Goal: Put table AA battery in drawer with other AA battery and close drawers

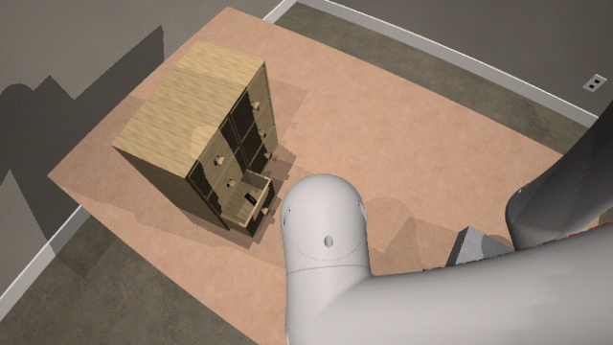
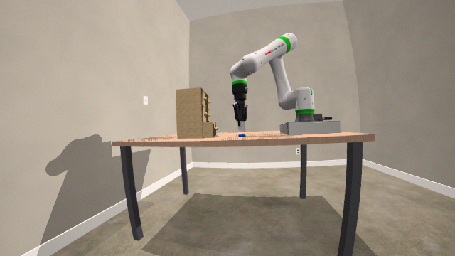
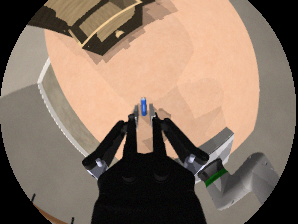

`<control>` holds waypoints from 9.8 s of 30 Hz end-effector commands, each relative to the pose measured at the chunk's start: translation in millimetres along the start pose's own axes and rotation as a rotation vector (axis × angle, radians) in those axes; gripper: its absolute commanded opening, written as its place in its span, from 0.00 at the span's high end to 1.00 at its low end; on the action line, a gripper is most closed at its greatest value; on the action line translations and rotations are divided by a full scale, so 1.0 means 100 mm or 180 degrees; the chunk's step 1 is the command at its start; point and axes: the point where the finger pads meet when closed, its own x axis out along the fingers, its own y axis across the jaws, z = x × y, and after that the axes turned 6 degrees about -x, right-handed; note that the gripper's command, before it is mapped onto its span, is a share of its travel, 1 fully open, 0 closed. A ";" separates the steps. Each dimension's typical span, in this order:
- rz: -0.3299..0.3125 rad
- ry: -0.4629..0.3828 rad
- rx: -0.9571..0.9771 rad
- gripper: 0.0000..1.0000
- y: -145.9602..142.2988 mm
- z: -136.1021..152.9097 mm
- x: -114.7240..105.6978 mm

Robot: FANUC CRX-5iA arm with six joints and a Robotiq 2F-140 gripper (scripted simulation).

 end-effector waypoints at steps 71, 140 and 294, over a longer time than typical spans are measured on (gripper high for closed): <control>0.0000 0.0001 0.0000 0.83 0.00 0.00 0.29; 0.0000 0.0001 -0.2046 0.94 0.17 -0.58 -0.86; -0.0849 0.3858 -0.1782 0.94 -0.55 -1.80 -0.88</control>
